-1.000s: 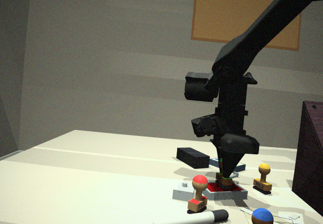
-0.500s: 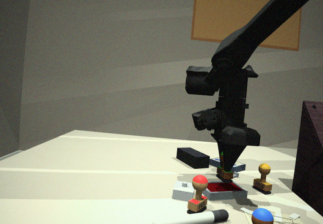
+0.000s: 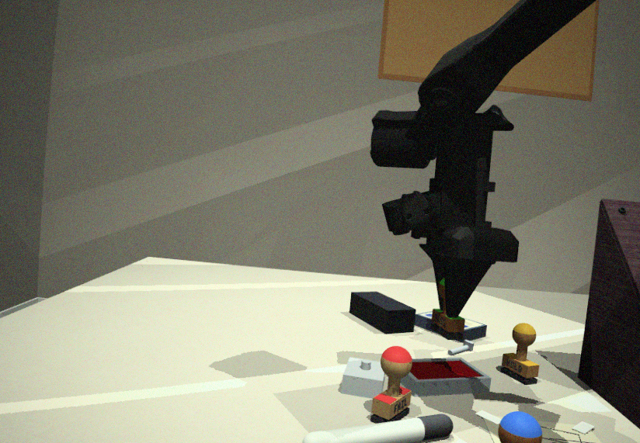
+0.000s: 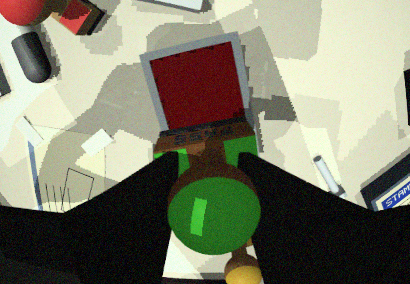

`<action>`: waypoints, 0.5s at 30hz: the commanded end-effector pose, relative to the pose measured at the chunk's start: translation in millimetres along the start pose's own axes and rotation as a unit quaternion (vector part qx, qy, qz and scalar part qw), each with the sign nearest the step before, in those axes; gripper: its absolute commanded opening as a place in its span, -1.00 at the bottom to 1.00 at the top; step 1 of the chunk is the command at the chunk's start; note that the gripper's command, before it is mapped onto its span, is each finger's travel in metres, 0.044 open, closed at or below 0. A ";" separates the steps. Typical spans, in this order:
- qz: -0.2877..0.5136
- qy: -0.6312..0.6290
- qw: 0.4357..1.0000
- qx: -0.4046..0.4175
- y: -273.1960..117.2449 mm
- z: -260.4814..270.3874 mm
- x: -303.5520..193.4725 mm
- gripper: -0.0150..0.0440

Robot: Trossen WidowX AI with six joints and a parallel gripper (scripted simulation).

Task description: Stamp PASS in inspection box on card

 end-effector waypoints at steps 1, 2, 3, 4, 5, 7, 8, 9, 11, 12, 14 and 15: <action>-0.004 -0.004 1.000 -0.004 -8.2 0.0 1.2 -0.49; -0.004 -0.004 1.000 -0.004 -9.8 0.0 1.1 -0.49; -0.003 -0.004 1.000 -0.004 -11.5 0.0 0.9 -0.49; -0.003 -0.004 1.000 -0.004 -12.8 0.1 0.8 -0.49; -0.003 -0.004 1.000 -0.004 -13.7 0.1 0.8 -0.49; -0.003 -0.006 1.000 -0.004 -14.0 0.7 0.3 -0.49; -0.003 -0.014 1.000 -0.004 -14.3 2.5 -0.9 -0.49; -0.003 -0.027 1.000 -0.004 -14.7 5.4 -3.0 -0.49; -0.003 -0.057 0.998 -0.004 -15.6 12.5 -8.3 -0.49; -0.003 -0.073 0.997 -0.004 -15.9 15.9 -11.0 -0.49; -0.003 -0.104 0.995 -0.004 -16.6 22.7 -16.5 -0.49; -0.003 -0.119 0.993 -0.004 -16.8 26.0 -19.4 -0.49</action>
Point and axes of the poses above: the point midway between the two fingers, 35 mm back from their tips, its own y axis out along the fingers, its own z axis across the jaws, x = y × z, the point moved 7 cm from there along -y, back along the fingers, and after that the axes turned 12 degrees about y, right-handed, at the moved point
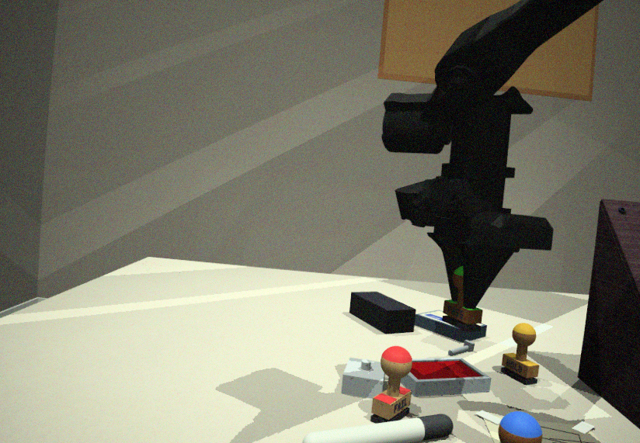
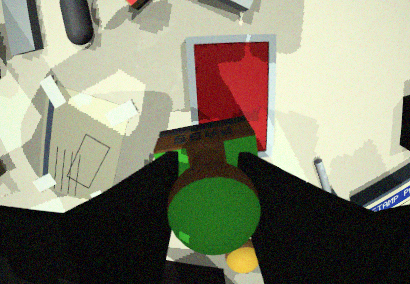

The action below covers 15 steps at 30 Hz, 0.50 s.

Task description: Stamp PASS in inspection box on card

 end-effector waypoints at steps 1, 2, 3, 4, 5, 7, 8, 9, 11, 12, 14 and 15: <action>0.000 -0.048 0.999 0.000 -1.7 12.4 -7.3 -0.49; 0.000 -0.064 0.998 0.000 -1.9 16.1 -9.7 -0.49; 0.000 -0.079 0.997 0.000 -2.1 19.7 -12.0 -0.49; 0.000 -0.095 0.996 0.001 -2.2 23.3 -14.5 -0.49; 0.000 -0.110 0.994 0.001 -2.3 26.8 -17.0 -0.49; 0.000 -0.141 0.990 0.001 -2.4 33.7 -22.1 -0.49; 0.000 -0.156 0.988 0.001 -2.4 37.0 -24.7 -0.49; 0.000 -0.171 0.985 0.001 -2.4 40.3 -27.4 -0.49; 0.000 -0.202 0.979 0.001 -2.2 46.8 -32.9 -0.49; 0.000 -0.217 0.976 0.001 -2.0 49.9 -35.7 -0.49; 0.000 -0.247 0.969 0.002 -1.6 56.1 -41.5 -0.49; 0.000 -0.262 0.965 0.002 -1.3 59.0 -44.4 -0.49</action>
Point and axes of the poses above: the point midway between the two fingers, 35 mm back from their tips, its own y axis out along the fingers, its own z axis across the jaws, x = y × z, the point moved 7 cm from there along -y, back along the fingers, and after that the axes turned 12 degrees about y, right-handed, at the moved point
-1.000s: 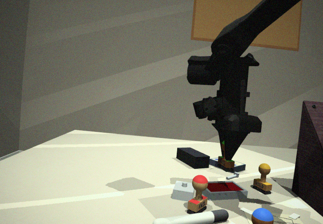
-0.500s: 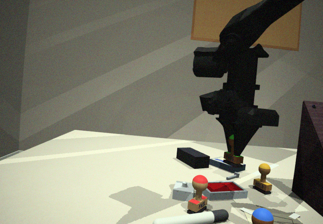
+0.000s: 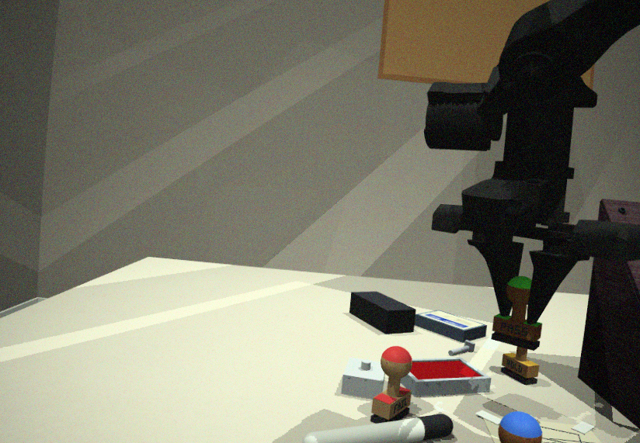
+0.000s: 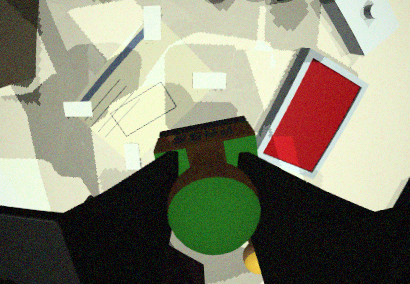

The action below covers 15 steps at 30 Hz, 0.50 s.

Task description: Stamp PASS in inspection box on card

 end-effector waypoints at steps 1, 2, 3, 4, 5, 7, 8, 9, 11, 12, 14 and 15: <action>-0.003 -0.050 0.999 0.002 0.7 13.3 -4.1 -0.49; -0.003 -0.065 0.998 0.002 1.1 17.2 -5.6 -0.49; -0.003 -0.081 0.997 0.002 1.4 21.1 -7.0 -0.49; -0.003 -0.096 0.995 0.002 1.9 24.9 -8.6 -0.49; -0.003 -0.112 0.994 0.002 2.3 28.7 -10.2 -0.49; -0.003 -0.142 0.990 0.003 3.3 36.1 -13.5 -0.49; -0.003 -0.155 0.988 0.003 3.8 39.0 -14.9 -0.49; -0.003 -0.162 0.987 0.003 4.1 40.8 -15.8 -0.49; -0.003 -0.165 0.986 0.003 4.3 41.4 -16.1 -0.49; -0.003 -0.165 0.986 0.003 4.6 41.3 -16.0 -0.49; -0.003 -0.165 0.986 0.003 5.8 41.2 -15.9 -0.49; -0.003 -0.165 0.986 0.003 6.5 41.1 -15.9 -0.49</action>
Point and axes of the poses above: the point midway between the two fingers, 35 mm back from their tips, its own y axis out along the fingers, its own z axis across the jaws, x = y × z, the point moved 7 cm from there along -y, back along the fingers, and after that the axes turned 12 degrees about y, right-handed, at the moved point
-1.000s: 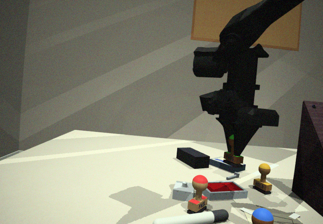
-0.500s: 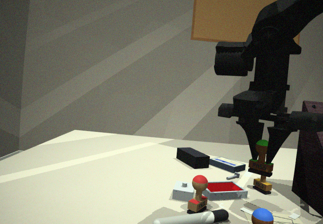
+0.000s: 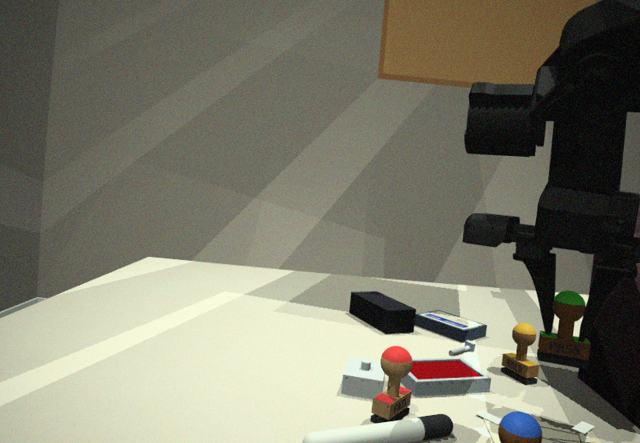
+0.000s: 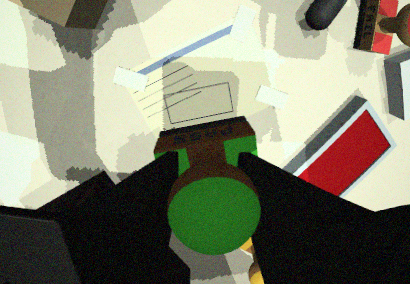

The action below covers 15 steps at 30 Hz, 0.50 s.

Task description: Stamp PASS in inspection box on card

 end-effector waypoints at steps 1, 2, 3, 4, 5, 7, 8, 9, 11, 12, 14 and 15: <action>-0.003 -0.005 1.000 0.001 2.1 1.1 0.1 -0.49; -0.003 -0.005 1.000 0.001 2.8 1.0 0.1 -0.49; -0.003 -0.005 1.000 0.001 3.4 0.9 0.1 -0.49; -0.003 -0.005 1.000 0.001 4.1 0.8 0.1 -0.49; -0.003 -0.005 1.000 0.001 4.8 0.8 0.2 -0.49; -0.002 -0.005 1.000 0.001 6.1 0.6 0.2 -0.49; -0.002 -0.005 1.000 0.001 6.8 0.5 0.2 -0.49; -0.002 -0.005 1.000 0.000 7.4 0.5 0.3 -0.49; -0.002 -0.005 1.000 0.000 8.8 0.3 0.3 -0.49; -0.002 -0.005 1.000 0.000 9.4 0.3 0.3 -0.49; -0.002 -0.005 1.000 0.000 10.8 0.1 0.4 -0.49; -0.002 -0.005 1.000 0.000 11.4 0.1 0.4 -0.49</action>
Point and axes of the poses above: the point midway between the two fingers, 35 mm back from their tips, its own y axis out along the fingers, its own z axis across the jaws, x = y × z, the point moved 7 cm from there along -y, back along the fingers, and after that the axes turned 12 degrees about y, right-handed, at the moved point
